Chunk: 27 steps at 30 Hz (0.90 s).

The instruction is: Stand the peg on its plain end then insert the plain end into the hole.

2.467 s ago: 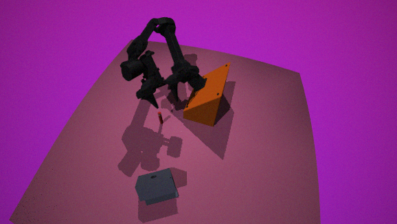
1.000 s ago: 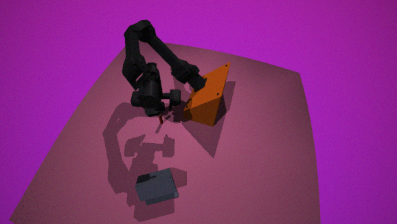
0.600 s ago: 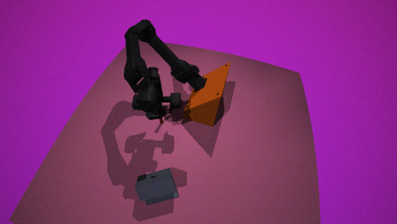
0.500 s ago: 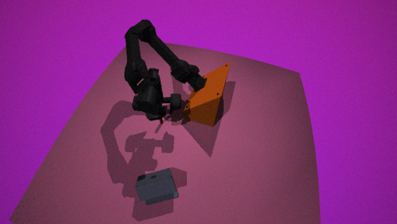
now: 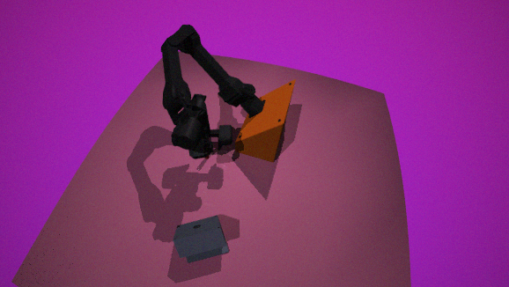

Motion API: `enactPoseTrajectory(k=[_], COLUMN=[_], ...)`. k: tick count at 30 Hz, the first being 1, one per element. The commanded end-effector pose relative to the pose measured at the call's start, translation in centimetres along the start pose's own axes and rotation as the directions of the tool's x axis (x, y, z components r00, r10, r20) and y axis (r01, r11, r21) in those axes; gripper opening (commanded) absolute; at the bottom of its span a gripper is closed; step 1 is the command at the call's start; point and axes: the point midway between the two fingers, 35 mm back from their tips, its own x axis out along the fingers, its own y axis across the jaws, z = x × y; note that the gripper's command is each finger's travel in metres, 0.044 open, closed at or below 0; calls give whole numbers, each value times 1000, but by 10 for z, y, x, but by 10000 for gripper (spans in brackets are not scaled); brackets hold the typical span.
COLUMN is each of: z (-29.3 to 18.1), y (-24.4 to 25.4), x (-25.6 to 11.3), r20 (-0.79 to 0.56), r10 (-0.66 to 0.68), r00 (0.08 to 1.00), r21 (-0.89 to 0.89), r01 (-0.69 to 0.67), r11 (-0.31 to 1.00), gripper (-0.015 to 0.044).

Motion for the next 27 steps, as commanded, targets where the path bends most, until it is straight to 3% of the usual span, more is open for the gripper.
enactPoseTrajectory(k=[1, 8, 24, 27], z=[-2, -3, -2, -2], y=[-1, -1, -1, -1], x=[8, 15, 12, 12], r20=[-3, -5, -3, -3], r10=[-6, -9, -4, -4], r00=[1000, 1000, 1000, 1000], r21=[-3, -3, 0, 0], r01=[6, 9, 4, 4], r11=[1000, 1000, 1000, 1000], gripper=[440, 440, 20, 0])
